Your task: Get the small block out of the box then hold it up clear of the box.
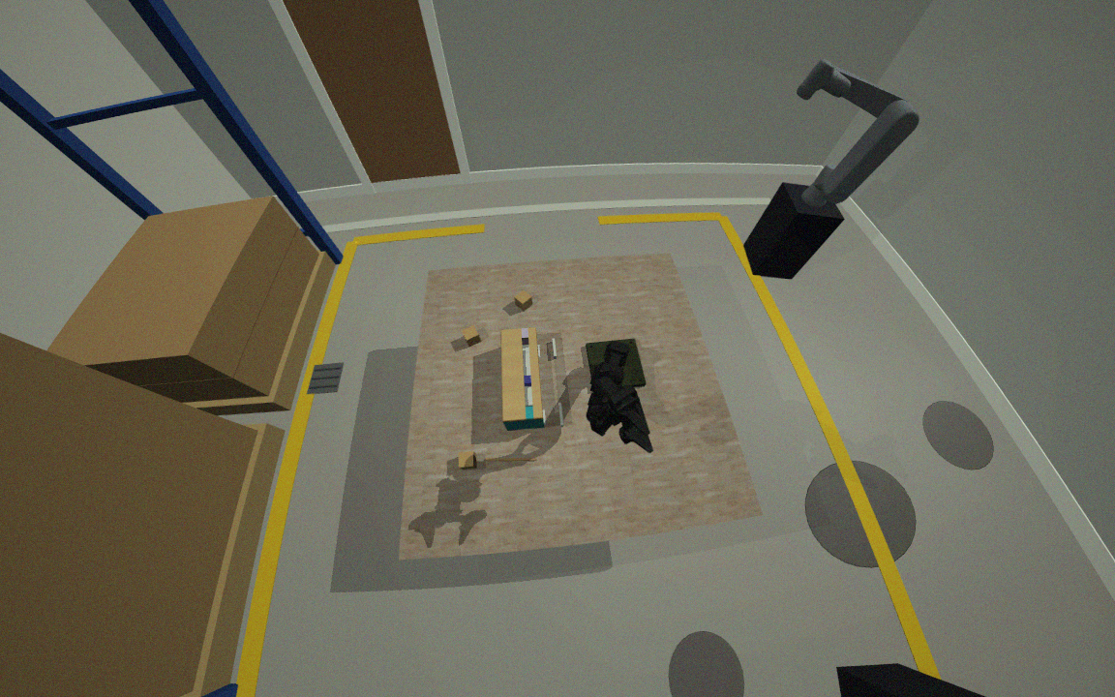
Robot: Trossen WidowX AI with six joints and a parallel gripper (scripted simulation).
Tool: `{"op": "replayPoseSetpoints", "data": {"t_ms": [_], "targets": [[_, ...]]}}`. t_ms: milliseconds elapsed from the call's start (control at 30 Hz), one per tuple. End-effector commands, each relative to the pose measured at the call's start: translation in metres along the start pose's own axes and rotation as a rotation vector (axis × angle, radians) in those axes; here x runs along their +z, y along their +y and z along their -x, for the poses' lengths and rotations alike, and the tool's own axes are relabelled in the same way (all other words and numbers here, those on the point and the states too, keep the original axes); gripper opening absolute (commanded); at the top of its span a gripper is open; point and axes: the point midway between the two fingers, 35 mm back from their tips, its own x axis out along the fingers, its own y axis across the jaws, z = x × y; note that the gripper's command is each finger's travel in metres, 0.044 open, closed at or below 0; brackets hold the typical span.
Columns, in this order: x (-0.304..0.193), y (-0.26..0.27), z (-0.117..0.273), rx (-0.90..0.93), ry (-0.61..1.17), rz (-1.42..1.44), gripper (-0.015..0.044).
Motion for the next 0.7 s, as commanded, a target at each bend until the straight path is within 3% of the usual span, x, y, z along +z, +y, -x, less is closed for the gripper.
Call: {"op": "replayPoseSetpoints", "data": {"t_ms": [0,333,667], "targets": [[-0.002,0.002,0.000,0.005,0.004,-0.001,0.0400],[-0.134,0.096,0.009,0.317,0.279,-0.089,0.0400],[-0.250,0.188,0.092,0.636,0.649,-0.269,0.0400]]}}
